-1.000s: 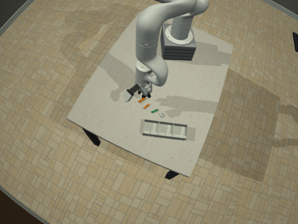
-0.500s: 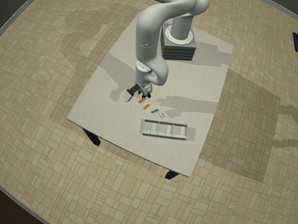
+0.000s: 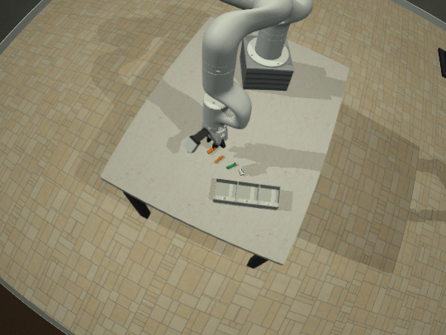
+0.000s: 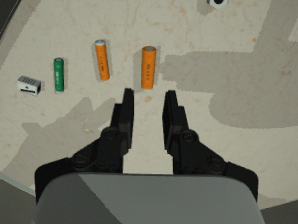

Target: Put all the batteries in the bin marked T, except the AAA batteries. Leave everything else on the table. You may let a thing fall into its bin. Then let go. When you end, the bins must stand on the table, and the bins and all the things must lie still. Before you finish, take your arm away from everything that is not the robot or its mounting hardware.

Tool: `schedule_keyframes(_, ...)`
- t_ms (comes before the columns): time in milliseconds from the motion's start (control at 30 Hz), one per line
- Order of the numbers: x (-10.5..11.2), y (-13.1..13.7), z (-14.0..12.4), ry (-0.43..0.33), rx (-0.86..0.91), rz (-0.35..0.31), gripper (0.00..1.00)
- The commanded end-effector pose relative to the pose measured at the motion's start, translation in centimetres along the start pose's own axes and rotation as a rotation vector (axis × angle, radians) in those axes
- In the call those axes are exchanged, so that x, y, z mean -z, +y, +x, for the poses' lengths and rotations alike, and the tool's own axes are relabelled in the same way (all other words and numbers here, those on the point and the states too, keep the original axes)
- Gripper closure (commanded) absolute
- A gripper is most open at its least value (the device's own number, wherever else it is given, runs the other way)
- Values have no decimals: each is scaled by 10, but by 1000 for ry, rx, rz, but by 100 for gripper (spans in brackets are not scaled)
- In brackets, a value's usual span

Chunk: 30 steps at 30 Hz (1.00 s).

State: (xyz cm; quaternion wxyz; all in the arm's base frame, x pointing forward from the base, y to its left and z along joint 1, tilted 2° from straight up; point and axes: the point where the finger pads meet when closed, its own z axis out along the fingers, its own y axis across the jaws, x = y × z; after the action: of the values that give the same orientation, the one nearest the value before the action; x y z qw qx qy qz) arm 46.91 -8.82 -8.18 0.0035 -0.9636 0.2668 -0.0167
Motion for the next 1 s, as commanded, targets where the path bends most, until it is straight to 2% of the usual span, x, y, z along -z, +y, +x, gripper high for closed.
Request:
schedule_keyframes(0,-17,-1,1,-6,0,14,72)
schedule_keyframes(333,-47,-1,1,-6,0,14,72)
schedule_keyframes(967,-59,-1,1,-6,0,14,72)
